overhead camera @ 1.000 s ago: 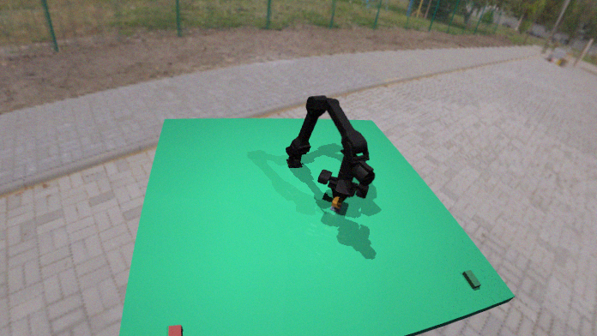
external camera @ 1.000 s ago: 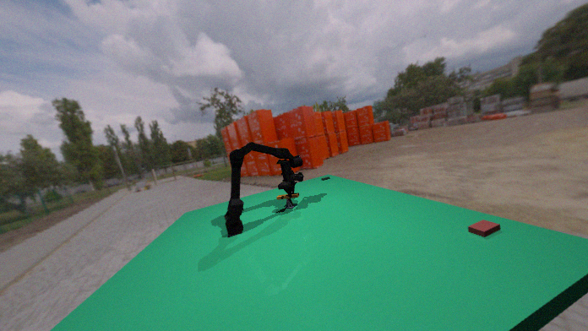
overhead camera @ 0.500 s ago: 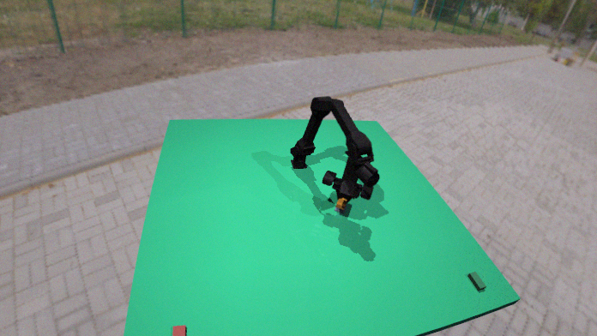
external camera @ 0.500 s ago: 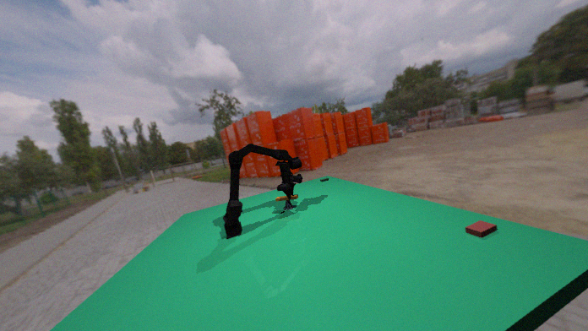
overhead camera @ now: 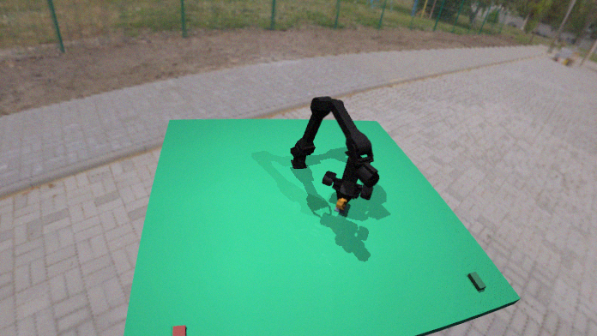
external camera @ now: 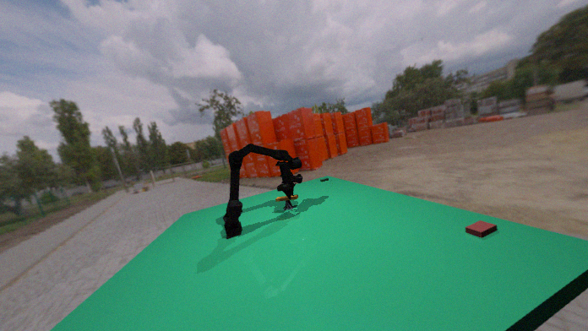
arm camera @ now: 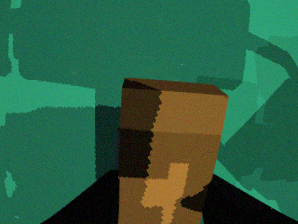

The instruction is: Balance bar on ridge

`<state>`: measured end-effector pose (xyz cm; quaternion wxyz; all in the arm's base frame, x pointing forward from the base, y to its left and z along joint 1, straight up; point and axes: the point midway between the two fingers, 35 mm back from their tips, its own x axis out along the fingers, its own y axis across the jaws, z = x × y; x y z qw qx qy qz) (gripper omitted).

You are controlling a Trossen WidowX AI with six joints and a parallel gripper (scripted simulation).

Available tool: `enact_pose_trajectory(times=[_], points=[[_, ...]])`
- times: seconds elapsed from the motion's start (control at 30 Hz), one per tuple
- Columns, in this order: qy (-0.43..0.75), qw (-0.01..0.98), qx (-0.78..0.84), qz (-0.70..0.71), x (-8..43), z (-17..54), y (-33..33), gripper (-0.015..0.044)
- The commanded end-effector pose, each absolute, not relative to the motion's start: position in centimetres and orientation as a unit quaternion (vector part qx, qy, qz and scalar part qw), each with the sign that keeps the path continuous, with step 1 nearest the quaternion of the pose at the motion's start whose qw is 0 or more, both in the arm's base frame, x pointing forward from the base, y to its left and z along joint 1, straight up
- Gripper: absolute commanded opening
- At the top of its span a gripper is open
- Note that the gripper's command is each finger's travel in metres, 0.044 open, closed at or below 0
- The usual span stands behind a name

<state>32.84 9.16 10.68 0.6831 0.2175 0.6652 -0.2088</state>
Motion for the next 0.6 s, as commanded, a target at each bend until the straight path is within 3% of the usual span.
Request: enact_pose_trajectory(times=[0.0, 0.57], points=[[0.666, 0.682, 0.219, -0.208, 32.87, 10.61, 9.22, 0.0000], [0.666, 0.682, 0.219, -0.208, 32.87, 10.47, 9.22, 0.0000]])
